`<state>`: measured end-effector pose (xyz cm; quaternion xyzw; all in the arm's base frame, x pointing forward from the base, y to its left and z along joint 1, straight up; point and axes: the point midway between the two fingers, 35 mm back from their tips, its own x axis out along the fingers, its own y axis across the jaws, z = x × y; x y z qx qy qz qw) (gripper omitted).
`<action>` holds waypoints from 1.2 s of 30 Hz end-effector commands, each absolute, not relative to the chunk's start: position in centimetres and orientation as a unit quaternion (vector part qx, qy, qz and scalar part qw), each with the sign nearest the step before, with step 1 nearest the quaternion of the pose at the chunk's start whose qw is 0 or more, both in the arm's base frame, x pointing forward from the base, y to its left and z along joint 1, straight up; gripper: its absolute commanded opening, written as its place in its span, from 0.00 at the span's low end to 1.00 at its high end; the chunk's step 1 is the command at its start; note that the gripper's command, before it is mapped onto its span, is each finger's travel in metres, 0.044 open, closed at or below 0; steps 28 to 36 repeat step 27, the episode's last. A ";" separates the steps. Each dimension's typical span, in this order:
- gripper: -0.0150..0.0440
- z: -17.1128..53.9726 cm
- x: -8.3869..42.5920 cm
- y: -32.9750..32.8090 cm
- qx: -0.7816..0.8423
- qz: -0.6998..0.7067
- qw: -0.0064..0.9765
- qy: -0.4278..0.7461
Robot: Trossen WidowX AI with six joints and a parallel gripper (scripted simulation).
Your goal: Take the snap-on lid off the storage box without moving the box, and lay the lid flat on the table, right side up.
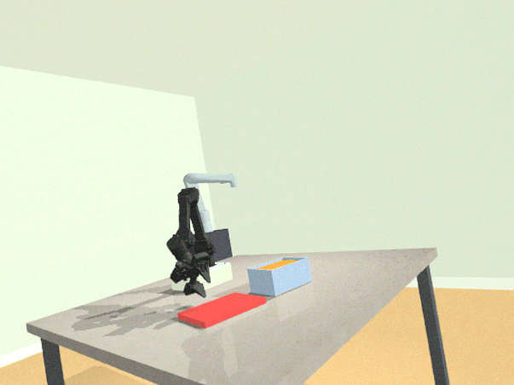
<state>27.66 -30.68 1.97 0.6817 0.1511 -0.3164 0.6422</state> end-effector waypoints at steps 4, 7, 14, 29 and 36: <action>1.00 1.8 26.2 -30.2 0.681 -0.316 0.642 0.152; 1.00 1.7 25.7 -30.0 0.681 -0.316 0.642 0.152; 1.00 1.7 24.3 -29.7 0.681 -0.316 0.642 0.153; 1.00 1.6 21.7 -29.1 0.681 -0.317 0.642 0.153; 1.00 1.6 21.7 -29.1 0.681 -0.317 0.642 0.153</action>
